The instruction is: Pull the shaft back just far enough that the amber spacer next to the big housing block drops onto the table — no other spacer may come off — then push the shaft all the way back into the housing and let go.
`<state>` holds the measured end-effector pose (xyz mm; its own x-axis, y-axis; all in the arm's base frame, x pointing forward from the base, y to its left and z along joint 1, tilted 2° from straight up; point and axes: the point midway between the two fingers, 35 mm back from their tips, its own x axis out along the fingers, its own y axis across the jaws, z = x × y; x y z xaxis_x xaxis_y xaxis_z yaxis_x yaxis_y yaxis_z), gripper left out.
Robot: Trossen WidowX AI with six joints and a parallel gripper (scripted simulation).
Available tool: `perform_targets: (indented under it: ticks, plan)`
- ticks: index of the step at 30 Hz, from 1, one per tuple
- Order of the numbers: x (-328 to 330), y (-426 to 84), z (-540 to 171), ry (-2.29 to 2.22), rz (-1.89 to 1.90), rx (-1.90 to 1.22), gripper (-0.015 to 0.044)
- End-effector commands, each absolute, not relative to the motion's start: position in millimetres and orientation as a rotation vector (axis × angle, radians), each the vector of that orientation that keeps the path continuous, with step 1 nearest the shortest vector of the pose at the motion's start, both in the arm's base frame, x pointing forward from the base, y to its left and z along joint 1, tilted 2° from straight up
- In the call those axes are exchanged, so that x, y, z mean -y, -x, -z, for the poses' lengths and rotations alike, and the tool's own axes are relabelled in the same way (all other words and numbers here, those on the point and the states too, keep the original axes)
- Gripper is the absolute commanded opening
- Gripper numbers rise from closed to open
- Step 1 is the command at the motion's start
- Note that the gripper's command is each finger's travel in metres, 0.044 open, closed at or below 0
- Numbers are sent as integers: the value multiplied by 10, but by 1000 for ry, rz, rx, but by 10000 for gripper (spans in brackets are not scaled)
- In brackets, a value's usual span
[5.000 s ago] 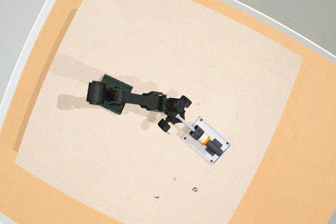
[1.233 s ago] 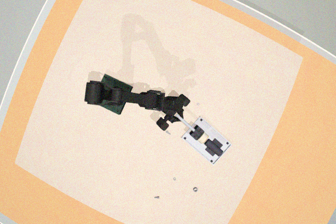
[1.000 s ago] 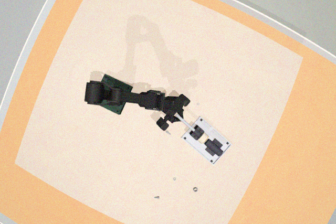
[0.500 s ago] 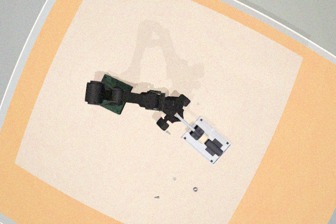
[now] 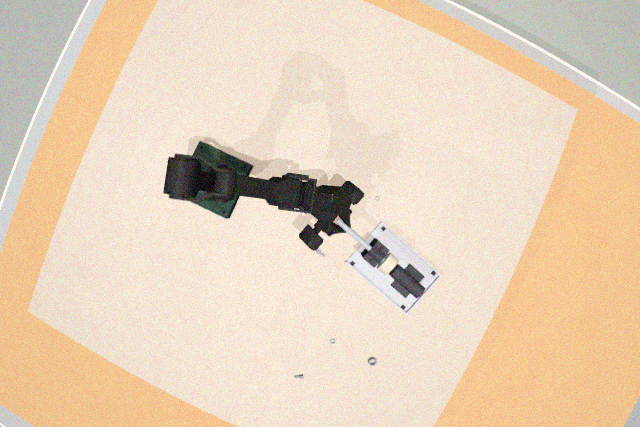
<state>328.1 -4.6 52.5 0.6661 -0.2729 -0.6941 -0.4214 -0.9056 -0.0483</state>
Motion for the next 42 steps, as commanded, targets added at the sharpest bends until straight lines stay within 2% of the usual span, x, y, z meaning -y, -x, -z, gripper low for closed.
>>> perform_targets:
  ticks: [1,42]
  plan:
    - [58,-3324,-556,2681,-1052,-565,0]
    - [125,-3462,-567,2682,-1050,-565,0]
